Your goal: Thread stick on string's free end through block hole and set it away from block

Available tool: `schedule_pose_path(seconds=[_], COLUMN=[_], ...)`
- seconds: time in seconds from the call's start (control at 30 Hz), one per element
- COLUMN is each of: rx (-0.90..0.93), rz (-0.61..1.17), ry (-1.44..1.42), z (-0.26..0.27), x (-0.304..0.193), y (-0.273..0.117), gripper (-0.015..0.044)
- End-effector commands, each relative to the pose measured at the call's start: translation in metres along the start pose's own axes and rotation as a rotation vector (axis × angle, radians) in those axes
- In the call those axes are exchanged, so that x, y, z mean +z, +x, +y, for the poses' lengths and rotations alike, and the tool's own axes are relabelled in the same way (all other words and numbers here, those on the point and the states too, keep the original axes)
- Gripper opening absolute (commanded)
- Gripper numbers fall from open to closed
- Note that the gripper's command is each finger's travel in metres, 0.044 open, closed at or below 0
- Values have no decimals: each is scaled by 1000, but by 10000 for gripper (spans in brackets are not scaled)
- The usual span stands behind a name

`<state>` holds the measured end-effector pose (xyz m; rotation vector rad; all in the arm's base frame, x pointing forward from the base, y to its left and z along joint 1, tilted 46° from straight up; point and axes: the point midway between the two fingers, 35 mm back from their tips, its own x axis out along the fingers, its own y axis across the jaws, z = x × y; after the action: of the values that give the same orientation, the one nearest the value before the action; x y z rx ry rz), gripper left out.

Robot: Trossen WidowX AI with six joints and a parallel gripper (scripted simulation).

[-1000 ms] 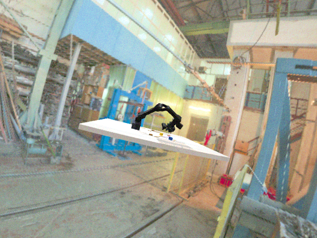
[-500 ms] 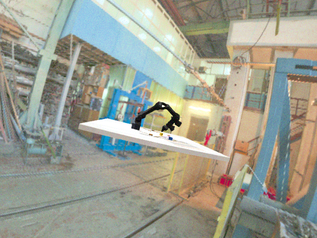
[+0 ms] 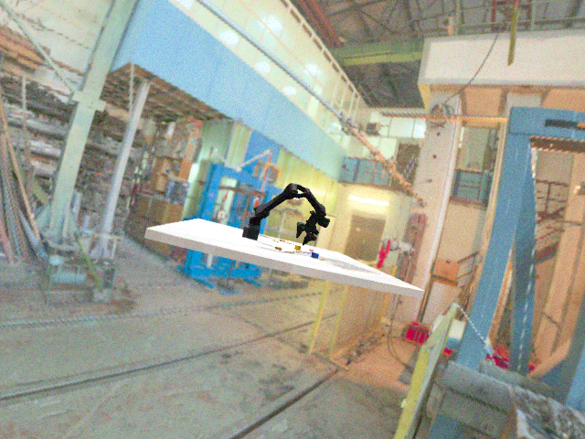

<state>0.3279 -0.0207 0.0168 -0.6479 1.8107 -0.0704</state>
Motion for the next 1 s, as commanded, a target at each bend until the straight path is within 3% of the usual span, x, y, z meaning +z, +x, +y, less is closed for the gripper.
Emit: schedule_pose_path(seconds=[0.0, 0.13, 0.97], rx=[-353, -387, -387], rz=[86, 119, 119], ry=[-934, -1066, -1066], z=[13, 15, 15], x=[-5, -6, -6], y=[1, 0, 0], gripper=[440, 440, 440])
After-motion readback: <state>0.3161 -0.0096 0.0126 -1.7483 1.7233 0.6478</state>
